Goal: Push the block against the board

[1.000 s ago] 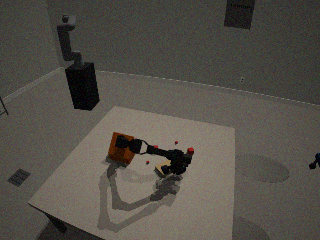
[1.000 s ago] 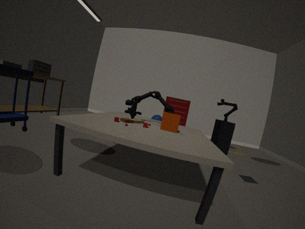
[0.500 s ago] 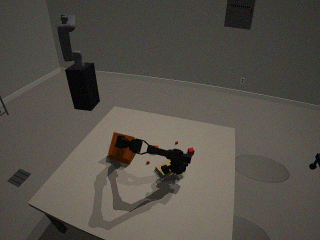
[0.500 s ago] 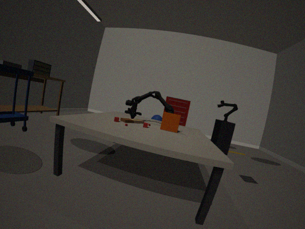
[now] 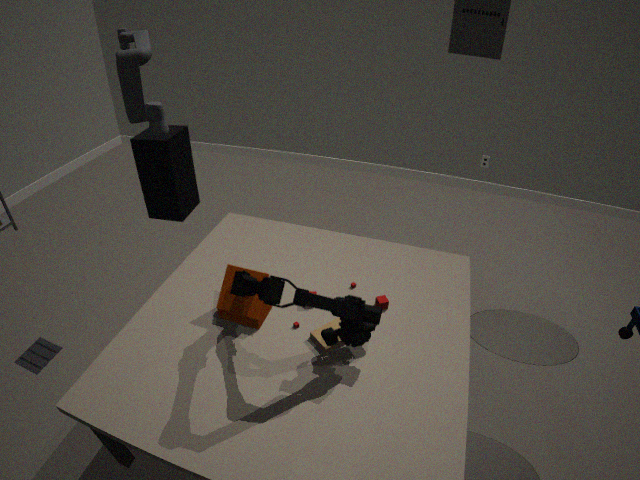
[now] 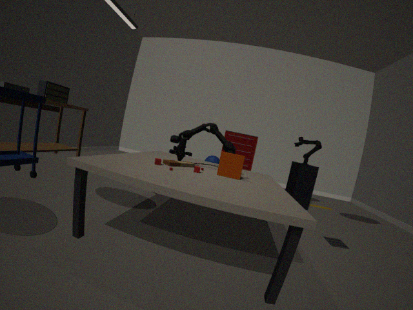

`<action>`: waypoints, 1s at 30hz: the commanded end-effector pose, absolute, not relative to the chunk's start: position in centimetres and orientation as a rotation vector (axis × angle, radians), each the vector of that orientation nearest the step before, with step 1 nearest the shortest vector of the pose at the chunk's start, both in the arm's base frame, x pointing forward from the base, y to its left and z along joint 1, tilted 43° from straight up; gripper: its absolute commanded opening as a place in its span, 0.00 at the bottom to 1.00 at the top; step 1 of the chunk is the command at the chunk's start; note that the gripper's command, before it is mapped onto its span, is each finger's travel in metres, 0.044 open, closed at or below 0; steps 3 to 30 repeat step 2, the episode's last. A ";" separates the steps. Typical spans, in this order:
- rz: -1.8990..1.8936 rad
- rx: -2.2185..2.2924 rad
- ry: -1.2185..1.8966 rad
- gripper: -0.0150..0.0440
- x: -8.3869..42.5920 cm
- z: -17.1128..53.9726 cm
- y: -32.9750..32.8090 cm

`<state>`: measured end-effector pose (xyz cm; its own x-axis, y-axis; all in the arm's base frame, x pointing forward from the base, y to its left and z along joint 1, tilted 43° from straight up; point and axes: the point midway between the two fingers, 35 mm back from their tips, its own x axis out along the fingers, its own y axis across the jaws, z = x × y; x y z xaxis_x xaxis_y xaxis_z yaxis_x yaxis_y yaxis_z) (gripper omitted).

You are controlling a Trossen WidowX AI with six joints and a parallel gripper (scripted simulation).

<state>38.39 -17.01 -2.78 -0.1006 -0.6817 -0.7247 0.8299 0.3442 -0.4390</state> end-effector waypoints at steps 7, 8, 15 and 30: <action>-1.280 0.179 1.082 0.25 38.8 -2.5 -17.4; -1.280 0.179 1.082 0.25 38.8 -2.5 -17.4; -1.280 0.179 1.082 0.25 38.8 -2.5 -17.4; -1.280 0.179 1.082 0.25 38.8 -2.5 -17.4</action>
